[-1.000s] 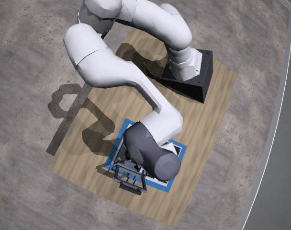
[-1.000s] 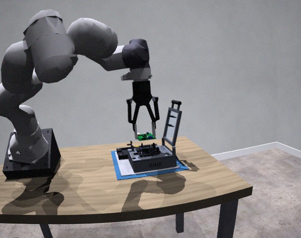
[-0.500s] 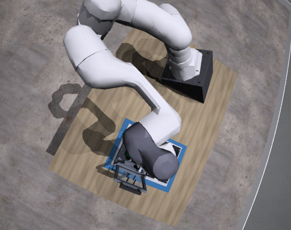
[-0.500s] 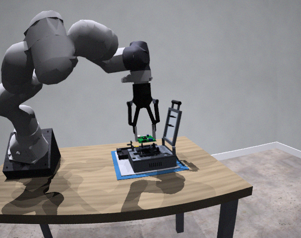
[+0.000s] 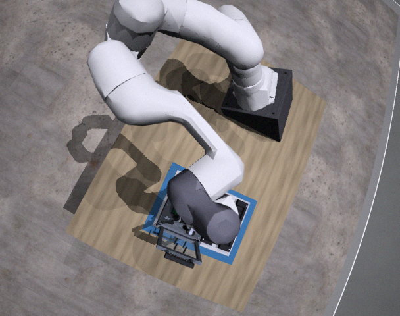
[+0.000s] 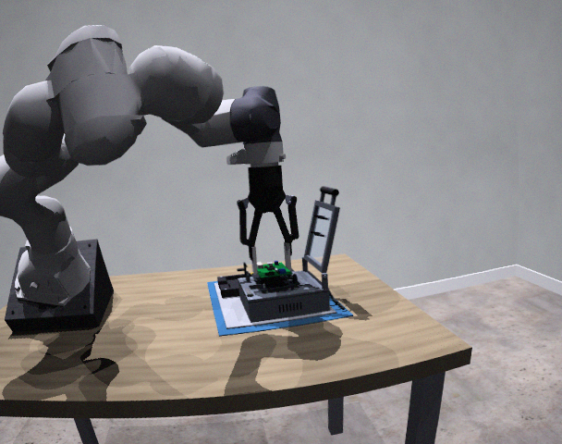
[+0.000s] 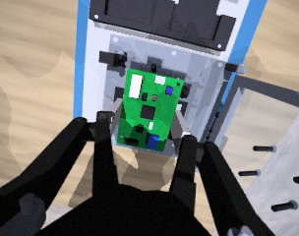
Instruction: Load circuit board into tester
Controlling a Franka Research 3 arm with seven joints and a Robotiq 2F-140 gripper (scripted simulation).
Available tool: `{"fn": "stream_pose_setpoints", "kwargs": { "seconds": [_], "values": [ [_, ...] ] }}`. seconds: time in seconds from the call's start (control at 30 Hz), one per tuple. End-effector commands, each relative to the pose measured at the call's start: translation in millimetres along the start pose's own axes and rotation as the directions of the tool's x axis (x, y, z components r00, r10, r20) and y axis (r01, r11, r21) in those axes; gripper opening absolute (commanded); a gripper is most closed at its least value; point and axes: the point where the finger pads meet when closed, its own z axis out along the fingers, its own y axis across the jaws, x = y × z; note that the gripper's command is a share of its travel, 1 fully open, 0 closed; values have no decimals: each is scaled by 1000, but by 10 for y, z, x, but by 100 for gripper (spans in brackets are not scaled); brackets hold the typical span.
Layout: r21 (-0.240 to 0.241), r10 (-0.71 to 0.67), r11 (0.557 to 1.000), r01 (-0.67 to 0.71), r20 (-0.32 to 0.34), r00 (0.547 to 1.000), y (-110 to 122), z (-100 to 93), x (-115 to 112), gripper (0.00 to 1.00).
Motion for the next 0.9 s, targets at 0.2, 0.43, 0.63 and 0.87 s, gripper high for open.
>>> {"fn": "stream_pose_setpoints", "kwargs": {
  "seconds": [0.2,0.43,0.63,0.87],
  "values": [
    [-6,5,1000,-5,-4,1000,15,94,12,46],
    [-6,5,1000,-5,-4,1000,15,119,11,46],
    [-6,5,1000,-5,-4,1000,15,119,11,46],
    [-6,5,1000,-5,-4,1000,15,119,11,46]
  ]
}}
